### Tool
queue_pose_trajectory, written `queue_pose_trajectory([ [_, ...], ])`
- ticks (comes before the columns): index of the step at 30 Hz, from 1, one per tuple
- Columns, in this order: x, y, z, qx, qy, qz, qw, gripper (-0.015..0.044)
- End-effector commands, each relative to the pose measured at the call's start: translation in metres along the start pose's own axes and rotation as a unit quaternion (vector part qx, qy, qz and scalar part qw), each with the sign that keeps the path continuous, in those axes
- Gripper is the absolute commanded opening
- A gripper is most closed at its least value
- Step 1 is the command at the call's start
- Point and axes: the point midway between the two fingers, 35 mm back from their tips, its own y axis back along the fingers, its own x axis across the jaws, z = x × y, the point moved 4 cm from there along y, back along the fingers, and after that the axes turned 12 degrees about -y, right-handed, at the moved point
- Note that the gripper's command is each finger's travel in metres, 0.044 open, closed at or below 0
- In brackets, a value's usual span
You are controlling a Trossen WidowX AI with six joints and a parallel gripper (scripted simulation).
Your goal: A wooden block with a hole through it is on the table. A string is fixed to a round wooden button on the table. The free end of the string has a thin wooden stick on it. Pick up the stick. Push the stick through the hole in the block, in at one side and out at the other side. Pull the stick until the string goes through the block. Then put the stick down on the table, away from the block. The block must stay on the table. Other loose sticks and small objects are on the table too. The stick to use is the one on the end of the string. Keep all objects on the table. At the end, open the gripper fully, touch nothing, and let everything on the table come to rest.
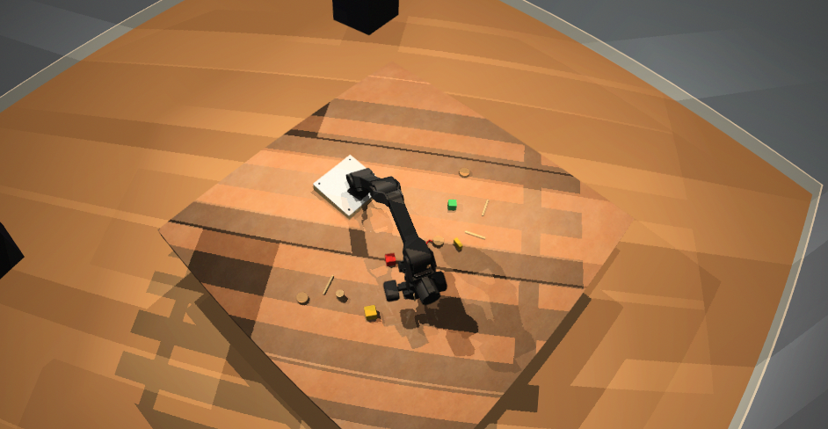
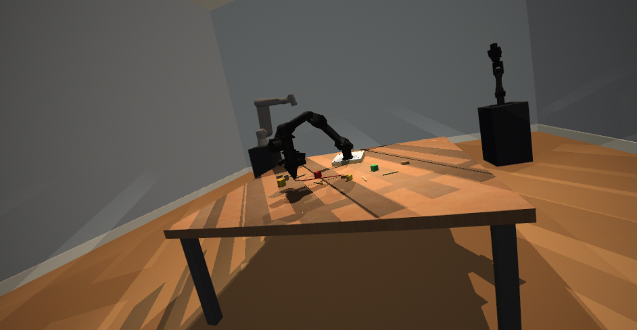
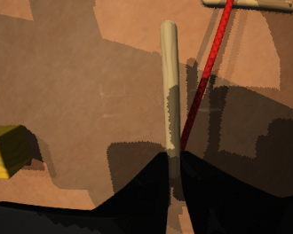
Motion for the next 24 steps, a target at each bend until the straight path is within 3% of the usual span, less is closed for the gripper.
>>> queue_pose_trajectory([
  [1,0.005,-0.001,-0.001,0.005,0.000,0.002,1.000,0.0000],
  [24,0.026,-0.020,0.005,0.004,0.000,0.003,1.000,0.0000],
])
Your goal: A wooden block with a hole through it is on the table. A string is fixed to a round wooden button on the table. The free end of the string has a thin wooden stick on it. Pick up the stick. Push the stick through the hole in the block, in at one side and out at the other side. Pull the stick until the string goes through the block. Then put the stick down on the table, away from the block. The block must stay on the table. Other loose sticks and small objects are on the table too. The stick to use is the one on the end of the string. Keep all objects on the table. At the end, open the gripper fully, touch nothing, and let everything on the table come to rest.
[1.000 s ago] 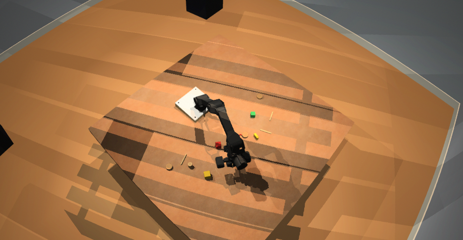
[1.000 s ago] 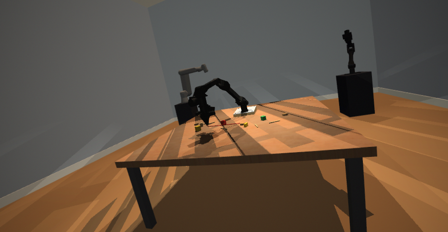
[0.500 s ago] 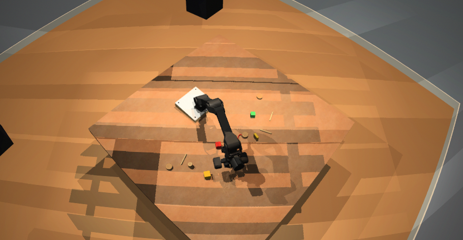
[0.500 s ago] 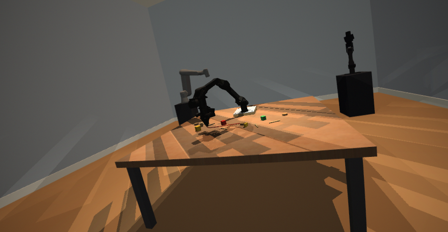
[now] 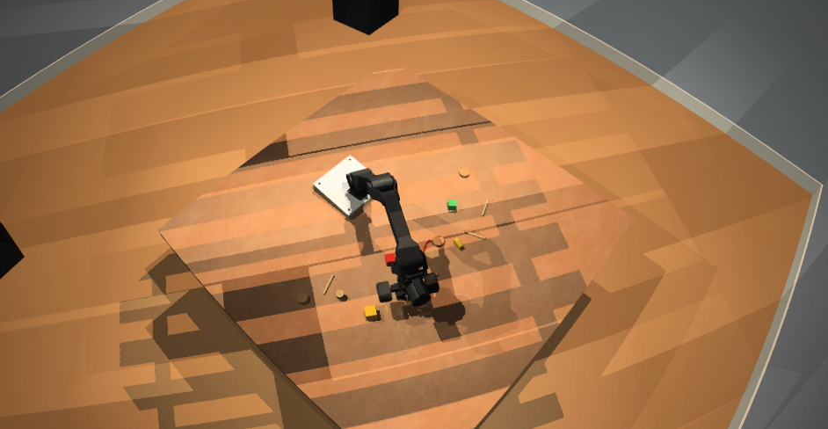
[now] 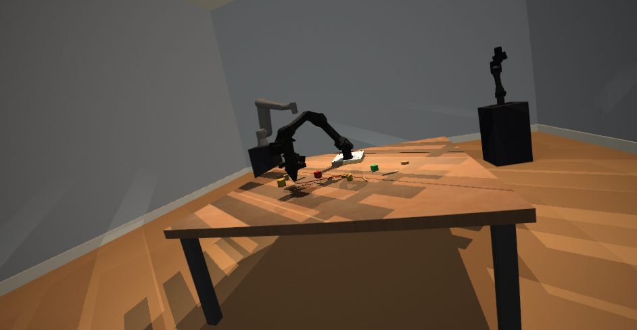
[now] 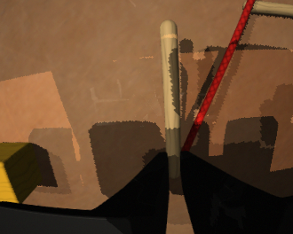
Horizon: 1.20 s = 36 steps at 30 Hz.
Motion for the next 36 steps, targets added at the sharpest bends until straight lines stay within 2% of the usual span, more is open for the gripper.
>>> queue_pose_trajectory([
  [1,0.005,-0.002,0.000,0.004,0.001,0.001,1.000,0.0000],
  [36,0.024,-0.016,0.023,0.002,0.001,0.002,1.000,0.0000],
])
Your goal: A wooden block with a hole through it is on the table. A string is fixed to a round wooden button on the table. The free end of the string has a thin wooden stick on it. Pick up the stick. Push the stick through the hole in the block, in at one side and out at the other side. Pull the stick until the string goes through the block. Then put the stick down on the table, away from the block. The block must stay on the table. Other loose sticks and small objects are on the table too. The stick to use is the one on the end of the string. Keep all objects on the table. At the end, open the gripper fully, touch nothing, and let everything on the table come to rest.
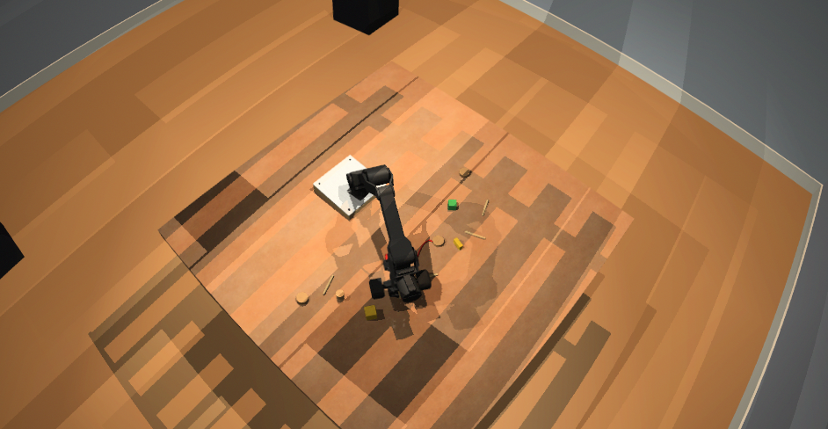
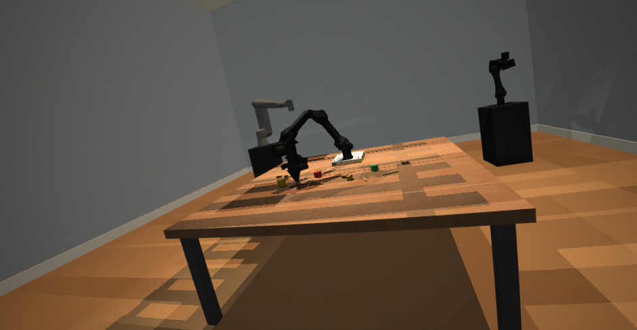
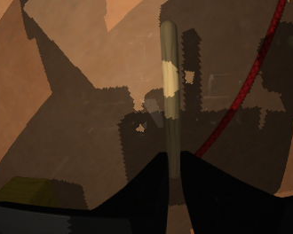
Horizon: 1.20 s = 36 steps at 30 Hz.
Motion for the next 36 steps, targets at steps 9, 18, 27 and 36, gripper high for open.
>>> queue_pose_trajectory([
  [9,0.003,0.000,0.014,0.000,0.001,0.001,1.000,0.0000],
  [18,0.005,0.000,0.025,-0.001,0.001,0.001,1.000,0.0000],
  [27,0.008,0.000,0.036,0.000,0.001,0.001,1.000,0.0000],
  [36,0.010,-0.001,0.047,0.000,0.001,0.001,1.000,0.0000],
])
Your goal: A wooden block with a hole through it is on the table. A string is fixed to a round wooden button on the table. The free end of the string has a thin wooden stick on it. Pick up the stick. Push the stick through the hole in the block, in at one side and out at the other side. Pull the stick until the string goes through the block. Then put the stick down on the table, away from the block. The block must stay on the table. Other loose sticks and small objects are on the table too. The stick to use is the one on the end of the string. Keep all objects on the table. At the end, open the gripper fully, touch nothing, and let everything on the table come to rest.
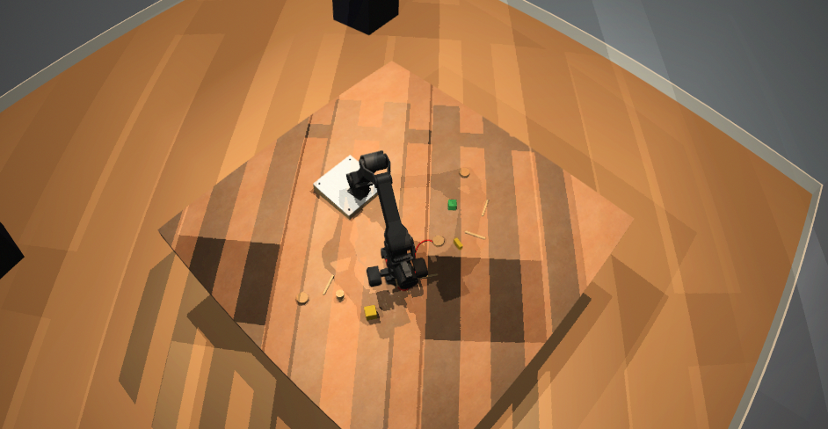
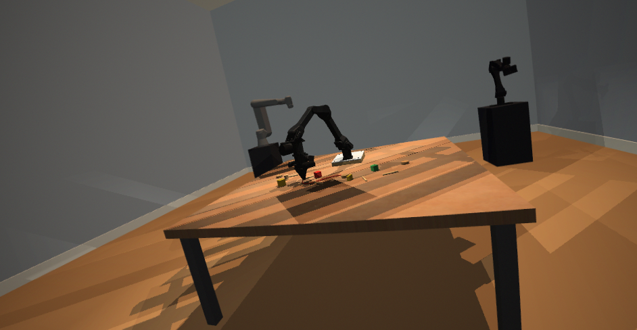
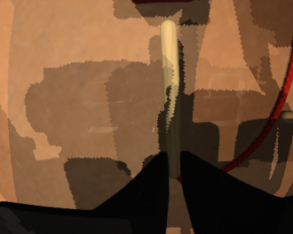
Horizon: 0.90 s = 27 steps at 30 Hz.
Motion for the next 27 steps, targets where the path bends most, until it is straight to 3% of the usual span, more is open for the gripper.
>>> queue_pose_trajectory([
  [1,0.002,0.000,0.006,0.001,-0.002,0.001,1.000,0.0000],
  [27,0.009,-0.001,0.036,0.002,-0.002,0.001,1.000,0.0000],
])
